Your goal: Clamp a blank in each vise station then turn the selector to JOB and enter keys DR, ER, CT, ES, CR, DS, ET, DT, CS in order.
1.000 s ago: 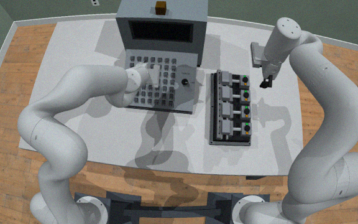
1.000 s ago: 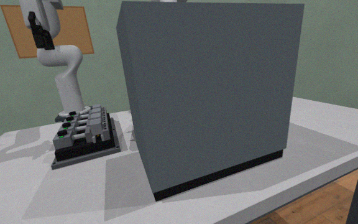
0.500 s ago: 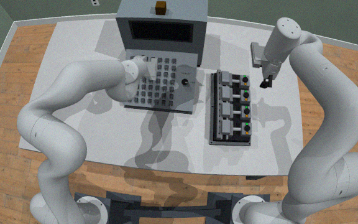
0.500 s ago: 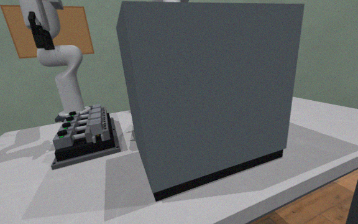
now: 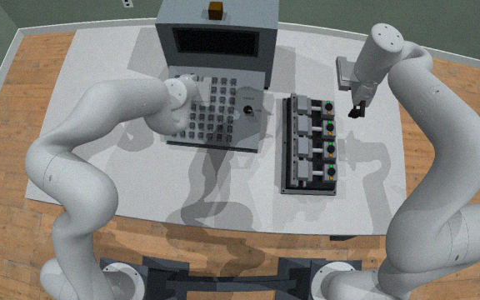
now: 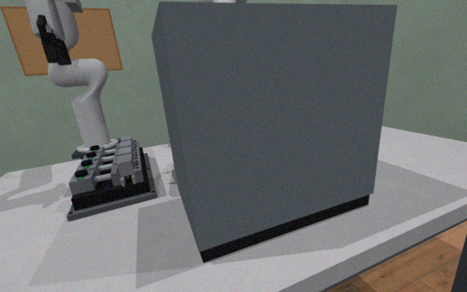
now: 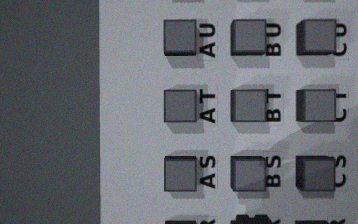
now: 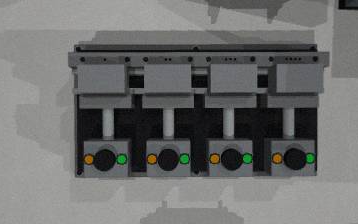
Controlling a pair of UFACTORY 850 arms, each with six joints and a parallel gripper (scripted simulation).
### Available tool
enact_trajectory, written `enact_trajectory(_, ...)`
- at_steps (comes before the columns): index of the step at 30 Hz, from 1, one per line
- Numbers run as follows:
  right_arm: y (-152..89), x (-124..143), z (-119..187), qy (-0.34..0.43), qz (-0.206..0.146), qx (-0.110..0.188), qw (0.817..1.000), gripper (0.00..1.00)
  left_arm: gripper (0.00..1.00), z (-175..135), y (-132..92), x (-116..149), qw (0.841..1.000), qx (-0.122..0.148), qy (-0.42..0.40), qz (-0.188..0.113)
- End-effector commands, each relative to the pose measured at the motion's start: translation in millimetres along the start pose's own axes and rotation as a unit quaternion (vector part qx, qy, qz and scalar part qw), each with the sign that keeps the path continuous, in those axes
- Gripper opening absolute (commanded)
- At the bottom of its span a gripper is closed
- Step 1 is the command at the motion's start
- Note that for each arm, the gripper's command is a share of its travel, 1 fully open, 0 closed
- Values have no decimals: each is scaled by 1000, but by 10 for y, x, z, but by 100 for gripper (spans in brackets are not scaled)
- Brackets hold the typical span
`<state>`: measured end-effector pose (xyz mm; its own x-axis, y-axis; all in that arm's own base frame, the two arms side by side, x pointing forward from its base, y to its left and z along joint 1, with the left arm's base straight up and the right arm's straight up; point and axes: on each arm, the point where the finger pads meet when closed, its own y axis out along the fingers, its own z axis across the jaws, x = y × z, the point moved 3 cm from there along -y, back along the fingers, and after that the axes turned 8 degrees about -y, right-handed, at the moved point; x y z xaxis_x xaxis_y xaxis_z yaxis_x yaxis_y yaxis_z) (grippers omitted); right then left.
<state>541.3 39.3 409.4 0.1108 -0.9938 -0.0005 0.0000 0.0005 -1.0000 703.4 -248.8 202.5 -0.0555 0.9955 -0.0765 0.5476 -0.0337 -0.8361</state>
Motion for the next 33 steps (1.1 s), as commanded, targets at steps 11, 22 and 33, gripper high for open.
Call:
enact_trajectory(11,-11,0,5,0,0,1,1000,100,0,-15,17,-5,1000,0,0,0)
enact_trajectory(22,-11,0,5,0,0,1,1000,100,0,-15,22,-5,1000,0,0,0)
enact_trajectory(33,-11,0,5,0,0,1,1000,100,0,213,-71,-177,1000,0,0,0)
